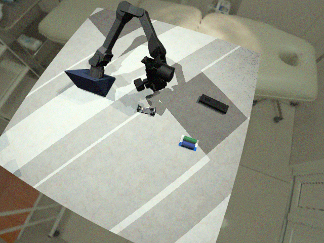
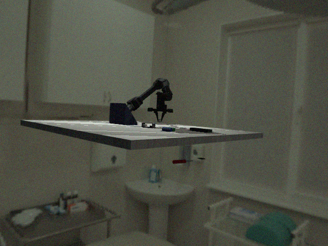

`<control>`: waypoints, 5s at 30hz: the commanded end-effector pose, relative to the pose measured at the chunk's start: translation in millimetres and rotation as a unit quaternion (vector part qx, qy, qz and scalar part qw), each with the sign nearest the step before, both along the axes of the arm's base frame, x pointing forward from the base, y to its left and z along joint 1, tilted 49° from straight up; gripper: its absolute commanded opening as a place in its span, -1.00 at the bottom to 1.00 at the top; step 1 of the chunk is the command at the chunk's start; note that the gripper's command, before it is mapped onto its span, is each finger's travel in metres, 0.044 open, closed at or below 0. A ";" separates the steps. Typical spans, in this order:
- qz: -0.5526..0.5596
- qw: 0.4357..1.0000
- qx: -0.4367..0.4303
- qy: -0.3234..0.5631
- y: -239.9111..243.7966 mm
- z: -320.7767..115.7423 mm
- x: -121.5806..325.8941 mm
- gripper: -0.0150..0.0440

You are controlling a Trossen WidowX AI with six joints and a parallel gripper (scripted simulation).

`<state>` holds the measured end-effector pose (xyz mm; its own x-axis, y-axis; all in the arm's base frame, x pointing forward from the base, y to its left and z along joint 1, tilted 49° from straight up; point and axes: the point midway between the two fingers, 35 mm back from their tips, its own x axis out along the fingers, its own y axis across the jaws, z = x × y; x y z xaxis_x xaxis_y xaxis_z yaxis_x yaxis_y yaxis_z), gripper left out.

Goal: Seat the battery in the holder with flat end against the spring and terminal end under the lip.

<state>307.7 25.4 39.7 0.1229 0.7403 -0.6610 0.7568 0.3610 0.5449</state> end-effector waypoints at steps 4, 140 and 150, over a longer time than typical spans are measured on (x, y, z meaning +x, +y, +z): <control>0.020 0.999 -0.007 -0.025 -13.7 5.4 1.2 -0.23; 0.101 0.872 -0.190 -0.439 -62.2 -106.6 -18.7 -0.23; 0.103 0.873 -0.192 -0.436 -61.7 -107.0 -24.6 -0.23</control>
